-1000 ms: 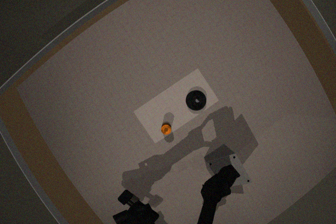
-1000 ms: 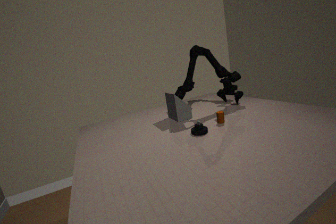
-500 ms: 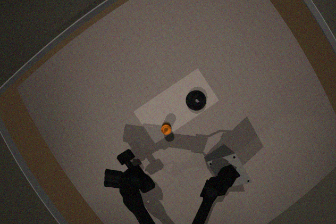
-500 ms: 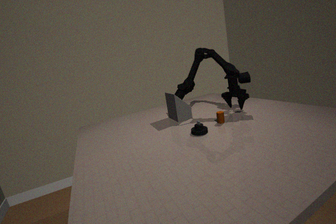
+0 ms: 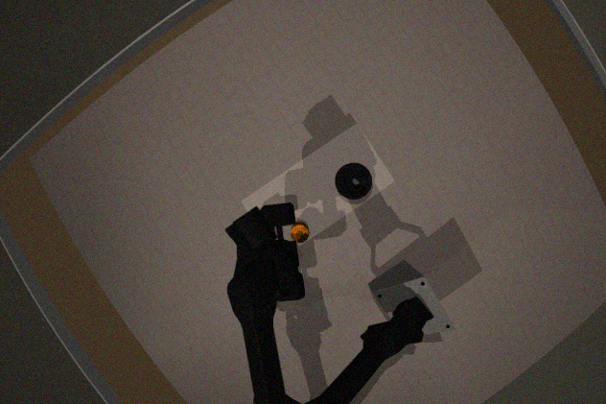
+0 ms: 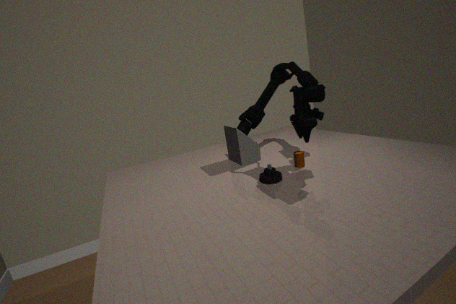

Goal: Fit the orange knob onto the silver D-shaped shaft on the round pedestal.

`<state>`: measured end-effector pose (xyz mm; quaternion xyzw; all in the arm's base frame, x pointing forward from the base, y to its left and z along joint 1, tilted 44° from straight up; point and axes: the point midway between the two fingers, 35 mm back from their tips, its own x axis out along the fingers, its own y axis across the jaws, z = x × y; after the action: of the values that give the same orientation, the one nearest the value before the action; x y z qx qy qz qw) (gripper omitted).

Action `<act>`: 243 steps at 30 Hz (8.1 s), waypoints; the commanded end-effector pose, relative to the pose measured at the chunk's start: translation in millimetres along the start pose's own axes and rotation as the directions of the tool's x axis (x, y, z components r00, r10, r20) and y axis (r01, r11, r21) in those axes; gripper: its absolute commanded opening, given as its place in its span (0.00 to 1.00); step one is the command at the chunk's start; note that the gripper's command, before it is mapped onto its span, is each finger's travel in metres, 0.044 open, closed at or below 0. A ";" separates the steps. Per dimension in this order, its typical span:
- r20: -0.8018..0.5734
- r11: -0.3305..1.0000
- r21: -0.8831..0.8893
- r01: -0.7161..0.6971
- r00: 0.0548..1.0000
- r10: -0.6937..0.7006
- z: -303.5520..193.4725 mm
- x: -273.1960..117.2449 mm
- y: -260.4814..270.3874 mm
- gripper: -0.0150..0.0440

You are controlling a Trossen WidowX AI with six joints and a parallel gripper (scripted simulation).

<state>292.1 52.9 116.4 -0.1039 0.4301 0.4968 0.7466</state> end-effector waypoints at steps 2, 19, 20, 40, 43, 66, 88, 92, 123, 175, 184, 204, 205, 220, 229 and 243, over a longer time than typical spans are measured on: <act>0.034 0.993 0.115 -0.028 0.999 0.024 -30.3 -19.5 -14.8 1.00; 0.038 0.992 0.120 -0.029 0.999 0.025 -29.5 30.5 -14.0 1.00; 0.038 0.992 0.120 -0.029 0.999 0.025 -29.5 31.9 -14.2 1.00; 0.036 0.992 0.120 -0.028 0.999 0.024 -28.1 64.3 -15.3 1.00; 0.036 0.992 0.120 -0.028 0.999 0.024 -27.9 69.1 -15.0 1.00; 0.040 0.992 0.120 -0.031 0.999 0.026 -26.8 96.4 -11.7 0.82; 0.027 0.993 0.120 -0.022 0.999 0.018 -28.6 51.3 -22.6 0.25; 0.025 0.993 0.120 -0.021 1.000 0.018 -30.0 25.8 -24.5 0.25; -0.002 0.965 0.133 0.227 0.974 -0.228 -37.4 -64.0 -9.6 0.25; -0.099 0.497 0.097 0.862 0.506 -0.857 -48.2 -127.1 13.1 0.25; -0.098 0.514 0.090 0.853 0.521 -0.848 -47.9 -125.5 13.4 0.25; -0.098 0.514 0.090 0.853 0.521 -0.848 -47.9 -125.5 13.4 0.25; -0.098 0.514 0.090 0.853 0.521 -0.848 -47.9 -125.5 13.4 0.25; -0.085 0.633 0.107 0.767 0.641 -0.763 -48.3 -108.7 9.0 0.25; -0.066 0.772 0.119 0.625 0.781 -0.622 -48.8 -92.8 4.1 0.25; -0.039 0.911 0.126 0.393 0.919 -0.391 -49.4 -71.2 -2.6 0.25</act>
<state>255.5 -24.0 139.5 -0.1470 0.4368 0.2902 0.8387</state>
